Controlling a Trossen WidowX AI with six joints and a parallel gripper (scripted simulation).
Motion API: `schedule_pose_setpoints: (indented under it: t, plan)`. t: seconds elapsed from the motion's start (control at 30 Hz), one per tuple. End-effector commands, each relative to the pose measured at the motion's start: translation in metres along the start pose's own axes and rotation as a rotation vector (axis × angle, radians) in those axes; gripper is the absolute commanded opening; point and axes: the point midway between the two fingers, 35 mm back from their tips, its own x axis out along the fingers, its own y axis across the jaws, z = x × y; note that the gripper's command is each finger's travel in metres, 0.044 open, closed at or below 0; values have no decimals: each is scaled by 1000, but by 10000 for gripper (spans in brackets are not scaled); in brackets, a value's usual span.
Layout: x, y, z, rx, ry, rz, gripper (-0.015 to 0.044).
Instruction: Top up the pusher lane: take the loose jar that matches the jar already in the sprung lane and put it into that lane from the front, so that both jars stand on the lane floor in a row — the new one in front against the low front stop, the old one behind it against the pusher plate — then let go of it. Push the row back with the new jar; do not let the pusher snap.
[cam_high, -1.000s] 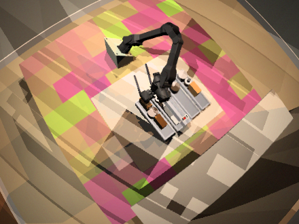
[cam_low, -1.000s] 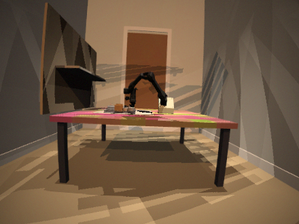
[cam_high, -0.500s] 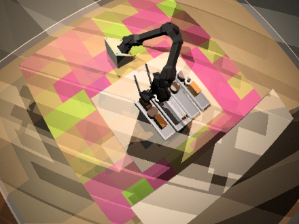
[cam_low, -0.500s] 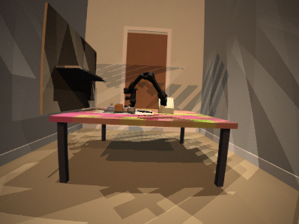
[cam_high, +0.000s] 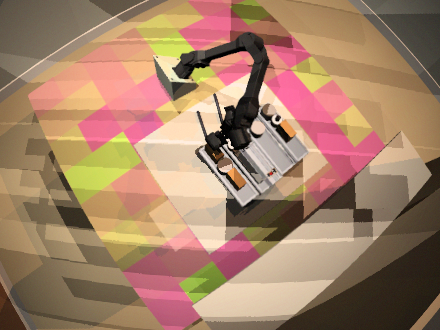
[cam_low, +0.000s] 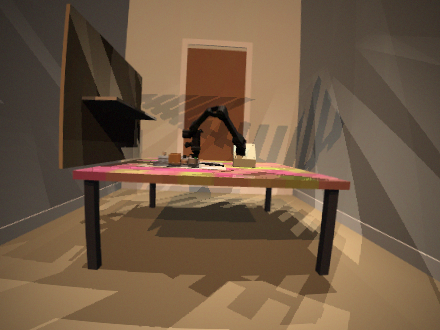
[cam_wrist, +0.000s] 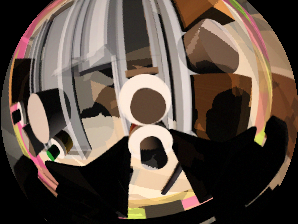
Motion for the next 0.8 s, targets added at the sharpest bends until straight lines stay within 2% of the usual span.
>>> schedule_pose_setpoints:
  t: [0.0,0.77]
  plan:
    - [0,2,1,-6,-10,9,0]
    - [0,2,-3,-6,-9,9,0]
